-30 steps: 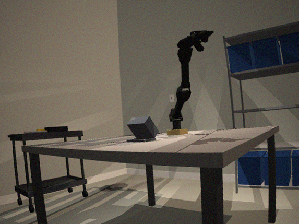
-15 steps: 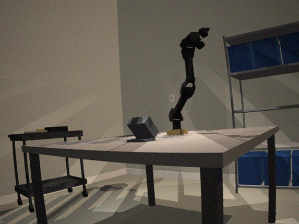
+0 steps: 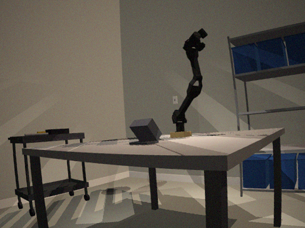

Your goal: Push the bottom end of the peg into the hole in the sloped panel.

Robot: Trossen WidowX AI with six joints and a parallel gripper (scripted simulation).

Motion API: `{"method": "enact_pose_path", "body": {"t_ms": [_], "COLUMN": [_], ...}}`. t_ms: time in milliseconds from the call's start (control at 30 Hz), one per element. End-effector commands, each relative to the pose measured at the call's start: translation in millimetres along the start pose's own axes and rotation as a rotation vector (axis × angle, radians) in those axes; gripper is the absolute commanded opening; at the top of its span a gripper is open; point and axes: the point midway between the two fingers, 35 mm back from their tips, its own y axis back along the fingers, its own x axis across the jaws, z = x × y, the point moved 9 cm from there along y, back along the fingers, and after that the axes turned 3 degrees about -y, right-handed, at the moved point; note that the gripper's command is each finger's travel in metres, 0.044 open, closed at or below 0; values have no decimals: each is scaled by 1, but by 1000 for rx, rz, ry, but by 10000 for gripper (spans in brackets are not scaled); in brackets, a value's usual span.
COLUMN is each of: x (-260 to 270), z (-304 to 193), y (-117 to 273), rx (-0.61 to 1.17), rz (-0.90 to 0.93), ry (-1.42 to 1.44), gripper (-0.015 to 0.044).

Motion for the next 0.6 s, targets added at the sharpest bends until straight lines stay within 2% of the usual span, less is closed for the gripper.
{"method": "enact_pose_path", "body": {"t_ms": [0, 567], "x": [-29, -140], "z": [-1, -6], "y": [-12, -28], "rx": [21, 173], "rz": [-93, -472], "ry": [43, 197], "gripper": [440, 440]}}
